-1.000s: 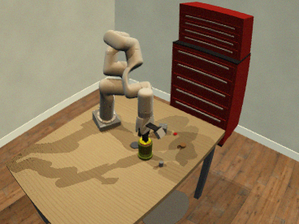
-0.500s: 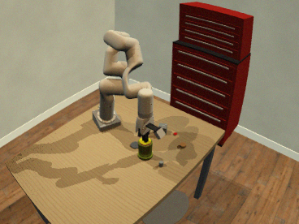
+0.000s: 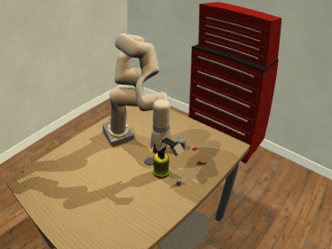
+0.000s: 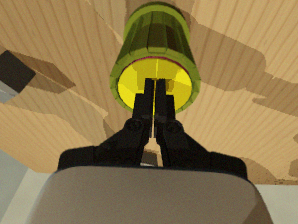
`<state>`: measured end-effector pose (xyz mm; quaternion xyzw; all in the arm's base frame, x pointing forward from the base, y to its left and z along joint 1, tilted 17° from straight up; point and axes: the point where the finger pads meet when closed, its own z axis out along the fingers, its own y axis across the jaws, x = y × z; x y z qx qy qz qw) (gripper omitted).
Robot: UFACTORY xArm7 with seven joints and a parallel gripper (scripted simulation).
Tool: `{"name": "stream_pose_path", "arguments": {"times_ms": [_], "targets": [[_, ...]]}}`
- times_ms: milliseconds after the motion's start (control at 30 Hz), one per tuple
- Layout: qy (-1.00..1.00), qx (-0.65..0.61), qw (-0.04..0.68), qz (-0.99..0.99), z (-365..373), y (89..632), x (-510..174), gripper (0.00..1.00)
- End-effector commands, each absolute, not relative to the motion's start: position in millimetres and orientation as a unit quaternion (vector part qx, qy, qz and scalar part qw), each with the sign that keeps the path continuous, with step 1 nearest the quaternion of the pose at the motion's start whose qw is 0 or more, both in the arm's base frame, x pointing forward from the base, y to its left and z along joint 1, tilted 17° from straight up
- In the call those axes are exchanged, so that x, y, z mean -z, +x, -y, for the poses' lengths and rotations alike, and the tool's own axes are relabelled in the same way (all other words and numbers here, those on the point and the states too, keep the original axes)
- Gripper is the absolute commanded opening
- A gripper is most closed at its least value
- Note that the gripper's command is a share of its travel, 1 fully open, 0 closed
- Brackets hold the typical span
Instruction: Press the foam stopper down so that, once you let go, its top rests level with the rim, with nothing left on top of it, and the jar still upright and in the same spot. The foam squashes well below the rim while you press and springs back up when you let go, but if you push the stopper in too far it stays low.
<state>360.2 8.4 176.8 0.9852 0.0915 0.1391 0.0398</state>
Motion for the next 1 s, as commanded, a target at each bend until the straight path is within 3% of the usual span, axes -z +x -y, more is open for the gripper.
{"name": "stream_pose_path", "arguments": {"times_ms": [0,967], "targets": [[0.985,-0.140,0.040,-0.092,-8.4,361.7,-175.5,0.00],[0.985,-0.140,0.040,-0.092,-7.7,365.3,-163.1,0.00]]}}
